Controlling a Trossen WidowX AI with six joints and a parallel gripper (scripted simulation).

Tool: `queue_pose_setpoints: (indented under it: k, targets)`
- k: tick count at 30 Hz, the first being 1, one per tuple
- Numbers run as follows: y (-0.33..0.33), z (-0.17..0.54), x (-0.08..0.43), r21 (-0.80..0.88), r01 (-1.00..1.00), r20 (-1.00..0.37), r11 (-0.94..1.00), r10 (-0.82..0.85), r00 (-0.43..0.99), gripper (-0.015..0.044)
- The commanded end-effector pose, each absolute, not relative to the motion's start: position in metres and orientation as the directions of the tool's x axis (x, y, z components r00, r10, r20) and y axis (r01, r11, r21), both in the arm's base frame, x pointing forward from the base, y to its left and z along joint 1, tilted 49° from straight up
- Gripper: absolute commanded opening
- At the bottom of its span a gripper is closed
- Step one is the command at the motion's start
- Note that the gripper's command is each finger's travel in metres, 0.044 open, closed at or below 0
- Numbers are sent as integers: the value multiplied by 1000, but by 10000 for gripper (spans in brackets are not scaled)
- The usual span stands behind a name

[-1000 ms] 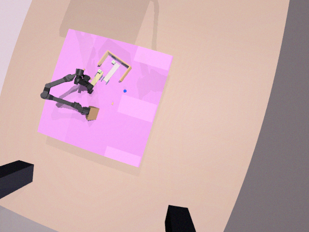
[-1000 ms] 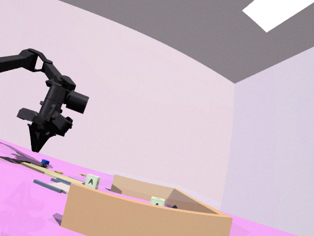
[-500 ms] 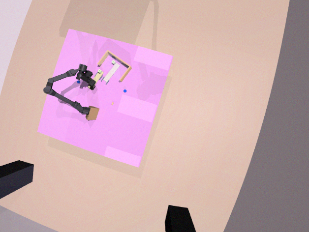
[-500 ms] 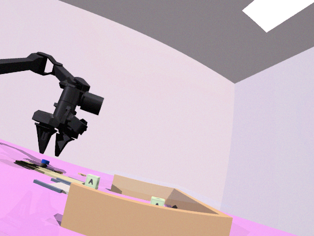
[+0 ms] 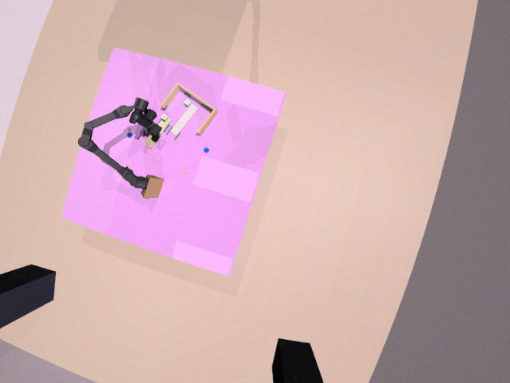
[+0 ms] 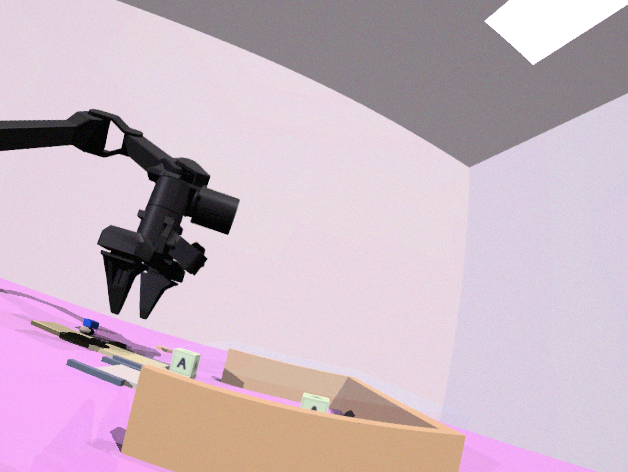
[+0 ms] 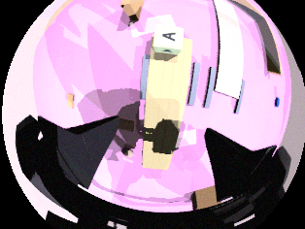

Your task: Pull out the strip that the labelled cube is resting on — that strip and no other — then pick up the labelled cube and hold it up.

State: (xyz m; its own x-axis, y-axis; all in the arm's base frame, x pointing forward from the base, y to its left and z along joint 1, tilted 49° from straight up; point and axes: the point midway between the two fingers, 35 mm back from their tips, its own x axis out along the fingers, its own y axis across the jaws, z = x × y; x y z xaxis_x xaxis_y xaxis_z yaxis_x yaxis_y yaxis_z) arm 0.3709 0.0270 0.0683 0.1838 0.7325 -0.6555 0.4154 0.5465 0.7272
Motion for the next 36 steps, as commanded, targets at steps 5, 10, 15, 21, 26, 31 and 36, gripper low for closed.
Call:
queue_pose_setpoints:
  k: [5,10,15,21,26,31,36]
  targets:
    - [14,66,397,731,414,-651,543,737,184,440]
    - [7,66,412,731,413,-651,543,736,185,440]
    - [0,64,426,731,412,-651,543,736,185,440]
    - [-9,63,444,731,412,-652,544,736,186,440]
    - [-14,61,455,731,411,-652,544,735,186,440]
    - [-11,57,456,731,411,-652,544,735,186,309]
    - [-5,52,458,731,411,-652,544,735,186,250]
